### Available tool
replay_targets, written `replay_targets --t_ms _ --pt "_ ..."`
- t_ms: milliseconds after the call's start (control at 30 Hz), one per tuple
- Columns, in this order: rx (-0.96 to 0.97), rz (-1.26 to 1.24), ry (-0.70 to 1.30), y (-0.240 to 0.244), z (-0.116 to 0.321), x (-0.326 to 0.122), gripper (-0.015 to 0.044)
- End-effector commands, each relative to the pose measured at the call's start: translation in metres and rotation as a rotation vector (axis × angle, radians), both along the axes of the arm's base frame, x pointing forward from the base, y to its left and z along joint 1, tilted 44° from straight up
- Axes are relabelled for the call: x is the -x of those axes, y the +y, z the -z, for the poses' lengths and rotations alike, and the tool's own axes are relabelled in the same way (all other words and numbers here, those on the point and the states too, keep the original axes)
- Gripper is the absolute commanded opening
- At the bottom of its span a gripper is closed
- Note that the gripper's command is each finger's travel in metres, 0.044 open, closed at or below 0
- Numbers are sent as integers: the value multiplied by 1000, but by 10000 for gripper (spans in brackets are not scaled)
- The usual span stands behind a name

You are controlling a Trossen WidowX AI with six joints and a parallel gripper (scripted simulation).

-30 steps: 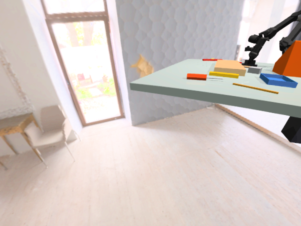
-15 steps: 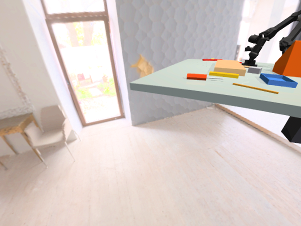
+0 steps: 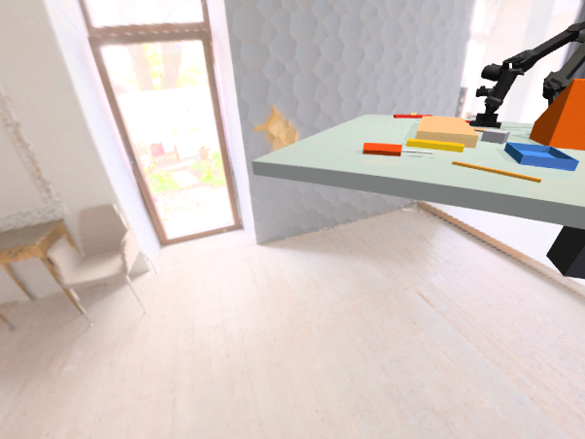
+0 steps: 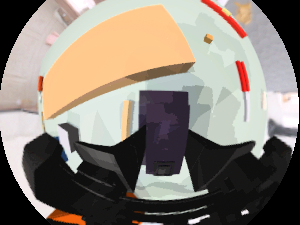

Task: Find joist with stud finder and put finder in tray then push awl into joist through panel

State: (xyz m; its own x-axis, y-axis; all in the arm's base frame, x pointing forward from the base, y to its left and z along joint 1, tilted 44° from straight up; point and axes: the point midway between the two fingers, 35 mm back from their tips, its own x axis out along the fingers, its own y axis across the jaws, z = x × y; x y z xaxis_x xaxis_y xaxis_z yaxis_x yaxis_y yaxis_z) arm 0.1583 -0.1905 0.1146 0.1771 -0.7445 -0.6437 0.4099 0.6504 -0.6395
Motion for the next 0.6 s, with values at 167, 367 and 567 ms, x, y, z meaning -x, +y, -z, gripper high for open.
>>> replay_targets --t_ms 167,367,567 --pt "-5 4 -10 24 -27 -7 0" --pt "0 3 -8 39 -43 -7 0" --pt "14 -3 -10 53 -61 -4 0"
